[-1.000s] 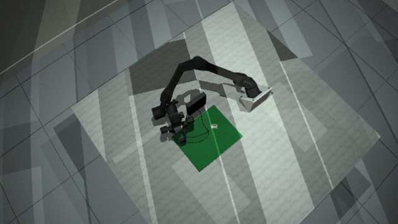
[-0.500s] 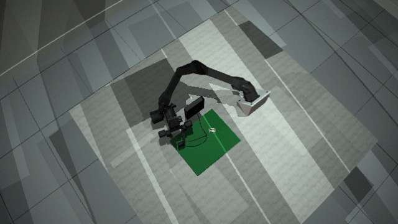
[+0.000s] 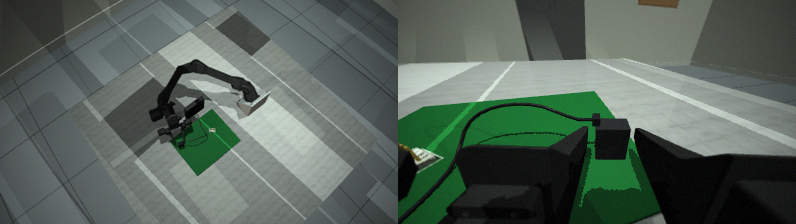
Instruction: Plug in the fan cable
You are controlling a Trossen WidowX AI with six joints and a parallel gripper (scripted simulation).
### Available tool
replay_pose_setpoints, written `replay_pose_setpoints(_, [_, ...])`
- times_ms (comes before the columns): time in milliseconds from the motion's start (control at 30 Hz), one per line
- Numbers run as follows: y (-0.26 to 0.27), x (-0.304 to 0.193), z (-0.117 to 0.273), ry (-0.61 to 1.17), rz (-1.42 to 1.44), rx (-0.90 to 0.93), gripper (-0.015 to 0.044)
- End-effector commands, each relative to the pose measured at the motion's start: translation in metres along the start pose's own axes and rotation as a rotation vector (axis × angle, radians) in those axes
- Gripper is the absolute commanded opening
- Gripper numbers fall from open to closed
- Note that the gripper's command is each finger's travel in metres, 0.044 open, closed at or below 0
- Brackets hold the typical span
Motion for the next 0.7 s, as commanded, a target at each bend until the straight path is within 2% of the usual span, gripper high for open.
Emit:
replay_pose_setpoints(0, [-0.002, 0.005, 0.014, 0.001, 0.008, -0.010, 0.0205])
replay_pose_setpoints(667, [0.003, 0.029, 0.073, 0.002, 0.009, -0.011, 0.0205])
Point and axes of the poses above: the point midway between the two fingers, 35 mm back from their tips, its own z axis back along the fingers, its own y axis across the jaws, x = y × z, the point moved 3 cm from there along z, back along the fingers, and after that the axes turned 9 degrees about -z, right-handed, at the moved point
